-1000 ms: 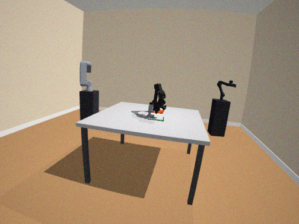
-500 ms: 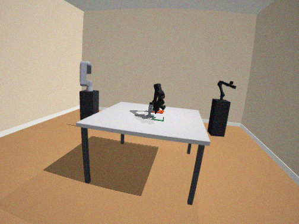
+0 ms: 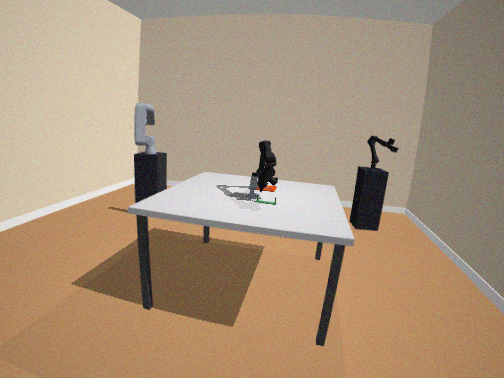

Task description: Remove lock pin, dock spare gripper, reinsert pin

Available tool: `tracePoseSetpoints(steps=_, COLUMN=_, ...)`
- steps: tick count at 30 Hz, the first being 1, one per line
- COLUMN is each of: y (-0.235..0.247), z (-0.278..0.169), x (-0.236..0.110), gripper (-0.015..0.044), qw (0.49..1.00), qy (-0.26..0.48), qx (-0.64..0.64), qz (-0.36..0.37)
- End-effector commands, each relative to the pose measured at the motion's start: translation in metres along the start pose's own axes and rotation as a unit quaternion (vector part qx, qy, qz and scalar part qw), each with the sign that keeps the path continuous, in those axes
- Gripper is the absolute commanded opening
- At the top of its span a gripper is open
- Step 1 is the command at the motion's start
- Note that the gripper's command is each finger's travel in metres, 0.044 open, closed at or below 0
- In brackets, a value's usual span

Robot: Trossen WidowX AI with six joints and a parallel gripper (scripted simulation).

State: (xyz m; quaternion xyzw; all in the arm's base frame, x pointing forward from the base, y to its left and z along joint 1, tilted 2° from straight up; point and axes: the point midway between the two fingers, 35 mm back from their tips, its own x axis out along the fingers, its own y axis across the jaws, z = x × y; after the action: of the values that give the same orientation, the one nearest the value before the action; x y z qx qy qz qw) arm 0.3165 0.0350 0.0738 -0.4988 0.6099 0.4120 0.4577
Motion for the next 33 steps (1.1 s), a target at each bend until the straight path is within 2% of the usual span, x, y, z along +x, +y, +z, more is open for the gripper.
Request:
tracePoseSetpoints(steps=1, y=-0.0007, z=-0.0035, x=0.0004, gripper=0.0, qw=1.0, qy=0.0, qx=-0.001, qz=-0.001)
tracePoseSetpoints(steps=23, y=-0.0007, z=-0.0133, x=0.0027, gripper=0.0, qw=1.0, qy=0.0, qx=-0.002, qz=0.002)
tracePoseSetpoints(steps=30, y=-0.0001, z=-0.012, x=0.0029, gripper=0.0184, qw=1.0, qy=-0.001, qx=0.0, qz=0.004)
tracePoseSetpoints(steps=33, y=-0.0001, z=-0.012, x=0.0029, gripper=0.02, qw=1.0, qy=-0.001, qx=0.0, qz=0.004)
